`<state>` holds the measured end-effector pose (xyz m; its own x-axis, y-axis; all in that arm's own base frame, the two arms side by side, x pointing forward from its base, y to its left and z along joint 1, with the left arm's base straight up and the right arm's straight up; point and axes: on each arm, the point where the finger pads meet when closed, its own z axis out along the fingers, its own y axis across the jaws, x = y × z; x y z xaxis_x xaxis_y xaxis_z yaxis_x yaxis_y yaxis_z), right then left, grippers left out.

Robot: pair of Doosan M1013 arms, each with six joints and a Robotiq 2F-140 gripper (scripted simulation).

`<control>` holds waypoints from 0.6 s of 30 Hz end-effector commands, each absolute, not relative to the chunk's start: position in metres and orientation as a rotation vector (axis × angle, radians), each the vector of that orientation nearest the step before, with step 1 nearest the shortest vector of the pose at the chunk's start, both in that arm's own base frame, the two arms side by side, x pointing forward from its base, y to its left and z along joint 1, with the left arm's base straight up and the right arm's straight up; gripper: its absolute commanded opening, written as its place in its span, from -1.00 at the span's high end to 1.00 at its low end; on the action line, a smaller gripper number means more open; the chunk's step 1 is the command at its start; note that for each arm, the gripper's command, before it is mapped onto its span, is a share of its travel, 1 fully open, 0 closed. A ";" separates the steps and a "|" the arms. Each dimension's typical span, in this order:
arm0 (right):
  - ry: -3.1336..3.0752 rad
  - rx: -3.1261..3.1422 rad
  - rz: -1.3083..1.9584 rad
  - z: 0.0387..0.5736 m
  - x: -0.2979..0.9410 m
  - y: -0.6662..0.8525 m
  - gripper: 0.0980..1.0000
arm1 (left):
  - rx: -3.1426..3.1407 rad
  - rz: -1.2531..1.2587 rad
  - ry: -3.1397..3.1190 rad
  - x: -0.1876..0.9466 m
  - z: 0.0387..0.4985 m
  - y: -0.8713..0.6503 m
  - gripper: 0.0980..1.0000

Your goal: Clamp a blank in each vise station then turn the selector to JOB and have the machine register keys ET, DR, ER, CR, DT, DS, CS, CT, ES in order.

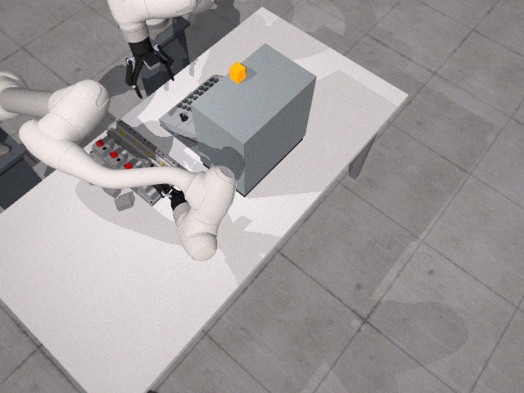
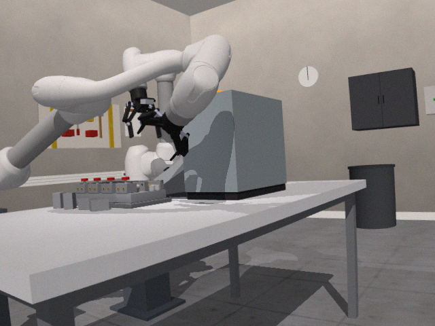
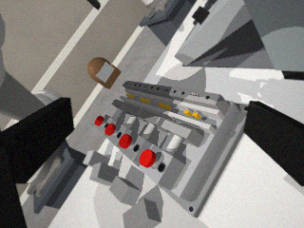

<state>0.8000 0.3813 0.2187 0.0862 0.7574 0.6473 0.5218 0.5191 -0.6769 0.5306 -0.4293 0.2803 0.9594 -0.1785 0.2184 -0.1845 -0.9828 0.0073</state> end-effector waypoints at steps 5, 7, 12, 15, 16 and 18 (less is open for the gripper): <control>-1.576 -1.129 0.246 0.221 0.800 0.381 -1.00 | 2.929 0.407 0.544 0.543 0.258 -0.335 -1.00; -1.576 -1.129 0.246 0.221 0.800 0.381 -1.00 | 2.857 0.410 0.743 0.546 0.252 -0.310 -1.00; -1.576 -1.129 0.246 0.221 0.800 0.381 -1.00 | 2.674 0.417 1.118 0.551 0.244 -0.277 -1.00; -1.576 -1.129 0.246 0.221 0.800 0.381 -1.00 | 2.519 0.416 1.361 0.554 0.238 -0.252 -1.00; -1.576 -1.129 0.246 0.221 0.800 0.381 -1.00 | 2.461 0.415 1.441 0.554 0.236 -0.246 -1.00; -1.576 -1.129 0.246 0.221 0.800 0.381 -1.00 | 2.340 0.413 1.592 0.556 0.234 -0.236 -1.00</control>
<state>0.8000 0.3813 0.2187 0.0862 0.7574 0.6473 0.5218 0.5191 -0.6769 0.5521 -0.2539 0.2370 0.5388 0.8365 0.0997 0.7709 -0.5374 0.3420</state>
